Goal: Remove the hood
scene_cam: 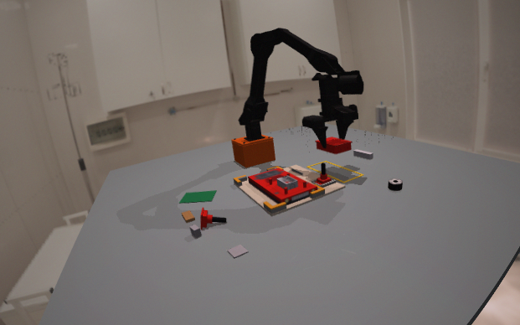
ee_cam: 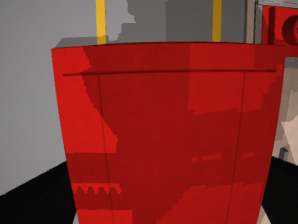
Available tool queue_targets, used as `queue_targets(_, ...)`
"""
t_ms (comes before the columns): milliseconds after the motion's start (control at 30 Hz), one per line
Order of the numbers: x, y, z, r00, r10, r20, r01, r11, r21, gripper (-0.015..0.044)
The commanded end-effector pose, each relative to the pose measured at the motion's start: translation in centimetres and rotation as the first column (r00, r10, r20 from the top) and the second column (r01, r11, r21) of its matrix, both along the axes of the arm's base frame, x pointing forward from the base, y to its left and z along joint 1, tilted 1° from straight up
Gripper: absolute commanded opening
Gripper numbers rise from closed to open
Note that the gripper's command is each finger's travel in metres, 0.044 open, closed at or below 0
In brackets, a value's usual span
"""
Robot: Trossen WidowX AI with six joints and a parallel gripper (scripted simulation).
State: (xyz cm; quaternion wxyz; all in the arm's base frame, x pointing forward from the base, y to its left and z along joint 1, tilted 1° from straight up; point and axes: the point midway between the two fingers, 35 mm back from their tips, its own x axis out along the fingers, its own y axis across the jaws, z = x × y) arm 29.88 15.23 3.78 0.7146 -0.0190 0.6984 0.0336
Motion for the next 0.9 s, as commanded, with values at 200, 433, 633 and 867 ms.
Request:
queue_targets(200, 0.0, 0.0, -1.0, 1.0, -0.005, -0.003, 0.005, 1.0, 0.001, 0.0)
queue_targets(433, 0.0, 0.0, -1.7, 1.0, -0.005, -0.003, 0.005, 1.0, 0.001, 0.0)
queue_targets(633, 0.0, 0.0, -2.2, 1.0, -0.005, -0.003, 0.005, 1.0, 0.001, 0.0)
queue_targets(867, 0.0, 0.0, -2.9, 1.0, -0.005, -0.003, 0.005, 1.0, 0.001, 0.0)
